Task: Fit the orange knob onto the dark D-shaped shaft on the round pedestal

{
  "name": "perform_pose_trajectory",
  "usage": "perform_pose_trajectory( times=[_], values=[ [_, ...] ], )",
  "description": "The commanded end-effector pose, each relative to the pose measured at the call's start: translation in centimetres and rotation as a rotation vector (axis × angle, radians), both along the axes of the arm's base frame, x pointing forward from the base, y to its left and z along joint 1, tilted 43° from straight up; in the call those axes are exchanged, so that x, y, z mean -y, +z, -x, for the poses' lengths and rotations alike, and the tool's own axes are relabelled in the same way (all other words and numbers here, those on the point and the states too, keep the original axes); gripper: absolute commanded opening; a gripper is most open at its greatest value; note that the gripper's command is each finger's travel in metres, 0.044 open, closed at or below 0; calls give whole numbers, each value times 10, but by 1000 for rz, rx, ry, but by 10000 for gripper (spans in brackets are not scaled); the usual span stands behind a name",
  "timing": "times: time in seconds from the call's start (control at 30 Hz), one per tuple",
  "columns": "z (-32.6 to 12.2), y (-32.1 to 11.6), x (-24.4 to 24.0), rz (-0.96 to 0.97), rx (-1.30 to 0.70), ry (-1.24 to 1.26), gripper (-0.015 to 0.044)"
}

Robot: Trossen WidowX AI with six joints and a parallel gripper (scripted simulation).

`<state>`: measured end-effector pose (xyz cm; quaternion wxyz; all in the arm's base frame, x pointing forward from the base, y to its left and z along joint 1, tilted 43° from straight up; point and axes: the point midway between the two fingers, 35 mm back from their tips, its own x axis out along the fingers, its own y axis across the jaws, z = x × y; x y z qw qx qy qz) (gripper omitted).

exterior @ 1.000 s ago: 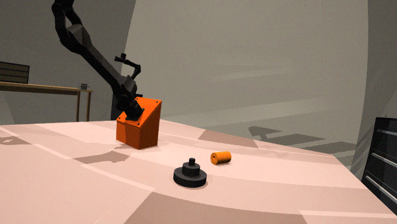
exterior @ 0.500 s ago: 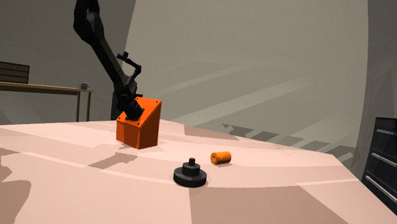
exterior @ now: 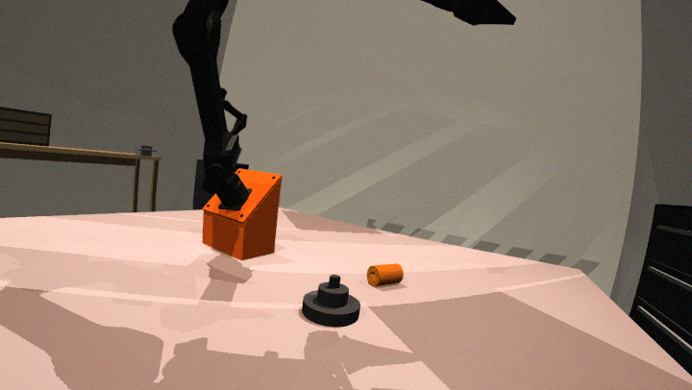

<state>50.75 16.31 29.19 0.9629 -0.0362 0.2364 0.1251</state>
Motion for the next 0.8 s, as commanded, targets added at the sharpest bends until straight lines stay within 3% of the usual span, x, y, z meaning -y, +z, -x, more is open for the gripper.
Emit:
perform_pose_trajectory(
  times=[0.0,0.23,0.47,0.63,0.77],
  values=[
    [-2,-76,12,151,-191,-48,440],
    [26,-203,45,464,-557,-89,440],
    [92,-308,94,876,-984,-40,440],
    [154,-355,139,1241,-1337,101,440],
    [162,-359,144,1293,-1386,130,440]
  ],
)
